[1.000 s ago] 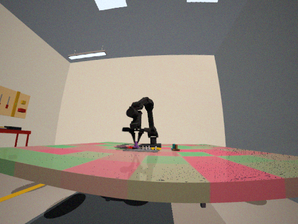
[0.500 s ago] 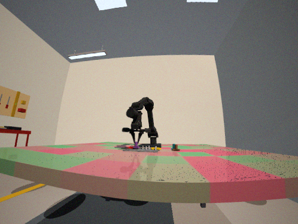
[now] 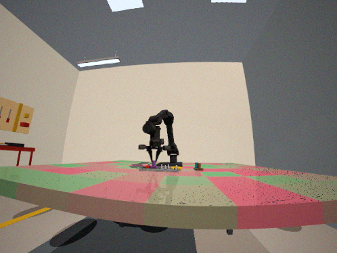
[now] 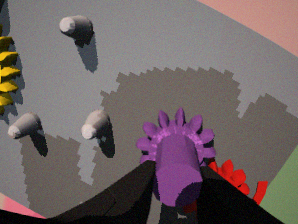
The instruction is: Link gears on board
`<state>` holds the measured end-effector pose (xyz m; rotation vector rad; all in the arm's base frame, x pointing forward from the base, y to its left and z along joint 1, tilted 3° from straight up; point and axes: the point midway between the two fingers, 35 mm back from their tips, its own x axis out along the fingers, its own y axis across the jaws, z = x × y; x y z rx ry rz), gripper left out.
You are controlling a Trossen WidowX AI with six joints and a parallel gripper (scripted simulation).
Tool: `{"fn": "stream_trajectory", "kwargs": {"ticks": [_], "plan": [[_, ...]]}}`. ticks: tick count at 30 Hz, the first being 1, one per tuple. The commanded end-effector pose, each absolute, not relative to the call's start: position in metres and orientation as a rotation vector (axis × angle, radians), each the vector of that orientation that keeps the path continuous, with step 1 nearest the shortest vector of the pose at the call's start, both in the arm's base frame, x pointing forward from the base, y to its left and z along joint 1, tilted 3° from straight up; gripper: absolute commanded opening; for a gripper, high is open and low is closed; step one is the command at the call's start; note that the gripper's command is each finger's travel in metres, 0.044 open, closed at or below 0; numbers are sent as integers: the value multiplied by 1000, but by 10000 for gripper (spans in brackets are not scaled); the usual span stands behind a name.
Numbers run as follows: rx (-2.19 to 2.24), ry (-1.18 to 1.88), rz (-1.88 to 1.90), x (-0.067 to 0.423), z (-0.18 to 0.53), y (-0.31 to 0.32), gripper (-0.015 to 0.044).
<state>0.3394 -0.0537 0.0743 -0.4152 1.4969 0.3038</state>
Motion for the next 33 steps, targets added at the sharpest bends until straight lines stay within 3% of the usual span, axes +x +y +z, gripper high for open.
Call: {"fn": "stream_trajectory", "kwargs": {"ticks": [1, 19, 33], "plan": [[-392, 1498, 282, 340, 73, -54, 0], [-30, 1511, -61, 340, 75, -54, 0], [-211, 1512, 111, 339, 74, -53, 0]]}}
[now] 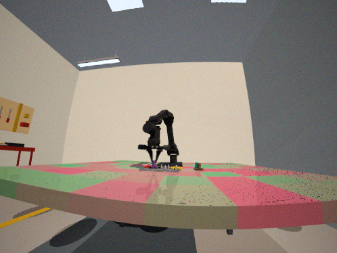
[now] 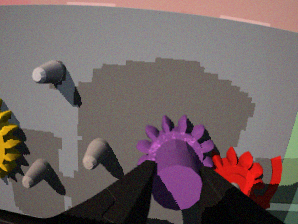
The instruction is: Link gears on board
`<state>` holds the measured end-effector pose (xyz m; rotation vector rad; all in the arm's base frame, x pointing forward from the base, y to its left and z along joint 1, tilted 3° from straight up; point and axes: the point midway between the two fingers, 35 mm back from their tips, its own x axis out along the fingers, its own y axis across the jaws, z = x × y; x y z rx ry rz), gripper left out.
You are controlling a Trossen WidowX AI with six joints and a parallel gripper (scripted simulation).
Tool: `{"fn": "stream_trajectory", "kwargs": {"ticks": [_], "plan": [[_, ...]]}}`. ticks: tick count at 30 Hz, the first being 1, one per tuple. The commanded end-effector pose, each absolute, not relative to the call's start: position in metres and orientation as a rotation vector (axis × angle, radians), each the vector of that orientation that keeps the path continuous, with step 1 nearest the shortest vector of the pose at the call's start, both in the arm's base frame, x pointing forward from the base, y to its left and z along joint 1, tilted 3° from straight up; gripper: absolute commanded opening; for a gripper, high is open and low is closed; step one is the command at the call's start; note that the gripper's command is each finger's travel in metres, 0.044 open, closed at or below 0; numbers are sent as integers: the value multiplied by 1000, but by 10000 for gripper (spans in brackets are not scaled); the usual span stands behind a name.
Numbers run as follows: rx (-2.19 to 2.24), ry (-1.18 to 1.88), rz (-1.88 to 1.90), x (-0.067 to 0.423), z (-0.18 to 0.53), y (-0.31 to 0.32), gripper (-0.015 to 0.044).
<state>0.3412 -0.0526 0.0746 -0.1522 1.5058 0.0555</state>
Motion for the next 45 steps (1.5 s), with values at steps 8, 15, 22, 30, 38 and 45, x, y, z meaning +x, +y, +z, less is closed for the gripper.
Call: {"fn": "stream_trajectory", "kwargs": {"ticks": [8, 15, 22, 30, 38, 45], "plan": [[-387, 1499, 277, 339, 73, -54, 0], [-425, 1494, 314, 340, 73, -53, 0], [-320, 1505, 214, 339, 73, -53, 0], [-146, 1513, 49, 339, 73, -54, 0], [-33, 1511, -58, 340, 73, -53, 0], [-108, 1513, 13, 339, 72, -53, 0]]}}
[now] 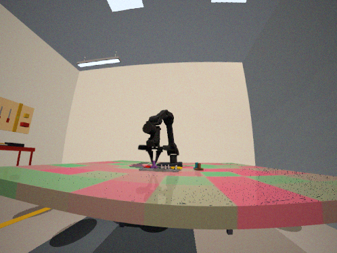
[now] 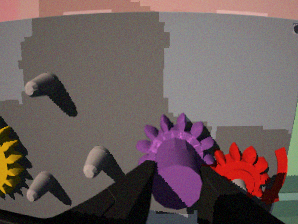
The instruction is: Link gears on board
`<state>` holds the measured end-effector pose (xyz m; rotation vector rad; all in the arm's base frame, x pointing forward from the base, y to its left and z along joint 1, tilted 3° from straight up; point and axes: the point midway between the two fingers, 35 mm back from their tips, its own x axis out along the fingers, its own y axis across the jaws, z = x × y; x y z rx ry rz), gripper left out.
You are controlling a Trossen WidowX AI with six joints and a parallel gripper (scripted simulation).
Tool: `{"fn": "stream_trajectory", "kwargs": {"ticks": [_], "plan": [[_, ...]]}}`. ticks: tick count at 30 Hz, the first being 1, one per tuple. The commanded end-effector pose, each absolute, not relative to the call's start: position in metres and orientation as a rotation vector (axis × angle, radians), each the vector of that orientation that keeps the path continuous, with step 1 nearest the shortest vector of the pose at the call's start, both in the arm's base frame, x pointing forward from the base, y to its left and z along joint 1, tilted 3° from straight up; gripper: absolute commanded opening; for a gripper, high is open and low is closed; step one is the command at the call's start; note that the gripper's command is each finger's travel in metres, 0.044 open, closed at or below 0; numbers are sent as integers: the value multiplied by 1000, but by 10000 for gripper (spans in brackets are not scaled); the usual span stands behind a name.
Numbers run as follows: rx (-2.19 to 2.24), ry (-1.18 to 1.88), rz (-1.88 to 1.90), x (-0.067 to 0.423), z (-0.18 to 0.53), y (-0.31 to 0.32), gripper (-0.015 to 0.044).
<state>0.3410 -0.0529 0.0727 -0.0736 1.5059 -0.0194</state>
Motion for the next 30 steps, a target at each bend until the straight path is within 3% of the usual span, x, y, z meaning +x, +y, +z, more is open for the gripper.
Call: {"fn": "stream_trajectory", "kwargs": {"ticks": [1, 6, 20, 30], "plan": [[-111, 1513, 16, 339, 72, -53, 26], [-166, 1513, 68, 340, 74, -53, 140], [-235, 1510, 133, 337, 121, -50, 140], [-423, 1490, 328, 331, 105, 81, 403]]}}
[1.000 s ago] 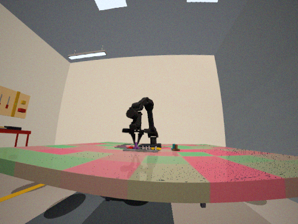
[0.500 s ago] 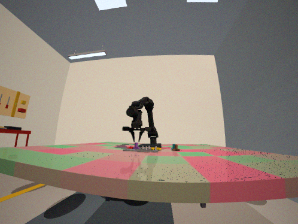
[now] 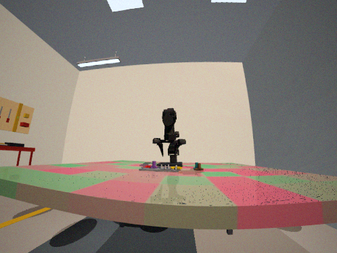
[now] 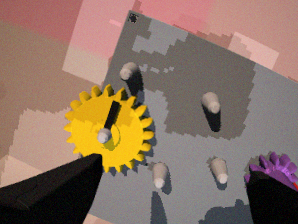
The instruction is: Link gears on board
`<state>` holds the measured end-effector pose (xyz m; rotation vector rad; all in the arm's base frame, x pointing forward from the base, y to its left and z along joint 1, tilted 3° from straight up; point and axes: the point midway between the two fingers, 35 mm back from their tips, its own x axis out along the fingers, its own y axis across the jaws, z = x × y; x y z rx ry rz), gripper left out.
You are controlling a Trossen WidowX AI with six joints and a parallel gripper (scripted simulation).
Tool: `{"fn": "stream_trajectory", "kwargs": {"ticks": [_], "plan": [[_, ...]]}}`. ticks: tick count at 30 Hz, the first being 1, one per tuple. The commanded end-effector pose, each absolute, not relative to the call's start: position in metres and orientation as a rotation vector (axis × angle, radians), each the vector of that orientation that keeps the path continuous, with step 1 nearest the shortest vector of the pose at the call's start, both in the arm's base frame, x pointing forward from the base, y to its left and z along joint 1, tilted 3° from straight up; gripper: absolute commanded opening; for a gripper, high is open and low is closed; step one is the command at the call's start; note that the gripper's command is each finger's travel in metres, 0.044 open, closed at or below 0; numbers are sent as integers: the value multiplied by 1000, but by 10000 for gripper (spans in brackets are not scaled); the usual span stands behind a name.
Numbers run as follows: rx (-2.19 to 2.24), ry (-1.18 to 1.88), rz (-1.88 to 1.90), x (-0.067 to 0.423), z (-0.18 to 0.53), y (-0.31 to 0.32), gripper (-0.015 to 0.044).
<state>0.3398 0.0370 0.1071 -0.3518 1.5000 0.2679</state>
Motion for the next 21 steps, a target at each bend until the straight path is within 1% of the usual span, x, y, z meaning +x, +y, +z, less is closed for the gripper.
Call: {"fn": "stream_trajectory", "kwargs": {"ticks": [1, 2, 9, 14, 21], "plan": [[-440, 1486, 342, 328, 104, 92, 429], [-461, 1483, 366, 324, 103, 105, 440], [-627, 1452, 549, 272, 97, 200, 440], [-641, 1449, 565, 266, 95, 207, 440], [-641, 1449, 564, 266, 74, 206, 440]]}}
